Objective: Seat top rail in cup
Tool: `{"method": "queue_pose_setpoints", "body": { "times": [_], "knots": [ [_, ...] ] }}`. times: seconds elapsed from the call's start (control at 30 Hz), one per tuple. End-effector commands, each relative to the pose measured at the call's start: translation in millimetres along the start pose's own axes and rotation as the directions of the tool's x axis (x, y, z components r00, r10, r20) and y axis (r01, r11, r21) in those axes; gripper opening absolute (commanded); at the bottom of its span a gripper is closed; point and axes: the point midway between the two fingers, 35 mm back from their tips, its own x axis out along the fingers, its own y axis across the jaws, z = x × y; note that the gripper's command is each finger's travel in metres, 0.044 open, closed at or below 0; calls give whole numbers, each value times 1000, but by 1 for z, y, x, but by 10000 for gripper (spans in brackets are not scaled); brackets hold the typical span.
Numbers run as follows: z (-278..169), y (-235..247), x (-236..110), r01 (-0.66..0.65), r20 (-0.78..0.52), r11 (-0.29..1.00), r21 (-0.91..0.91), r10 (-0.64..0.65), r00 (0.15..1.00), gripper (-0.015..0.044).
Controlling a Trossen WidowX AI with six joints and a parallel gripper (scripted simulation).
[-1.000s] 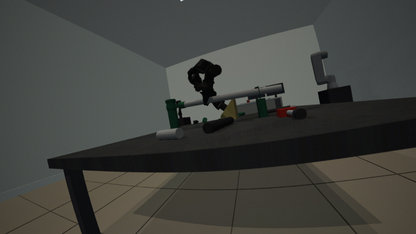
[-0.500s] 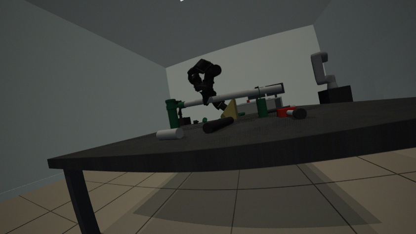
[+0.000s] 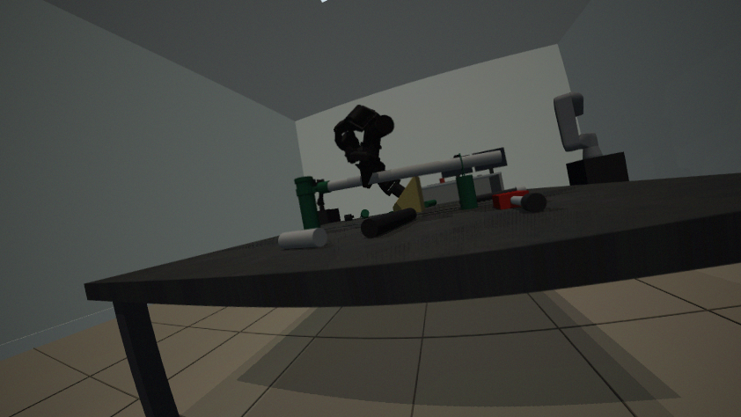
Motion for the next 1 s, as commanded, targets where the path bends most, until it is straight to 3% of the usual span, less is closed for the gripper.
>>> {"method": "queue_pose_setpoints", "body": {
  "times": [0.0, 0.97],
  "knots": [
    [0, 0, 0, -2, 1, 1000, 1, 2, 1000, 0],
    [11, 2, -2, -2, 1, 1000, 1, 2, 1000, 0]
  ]
}}
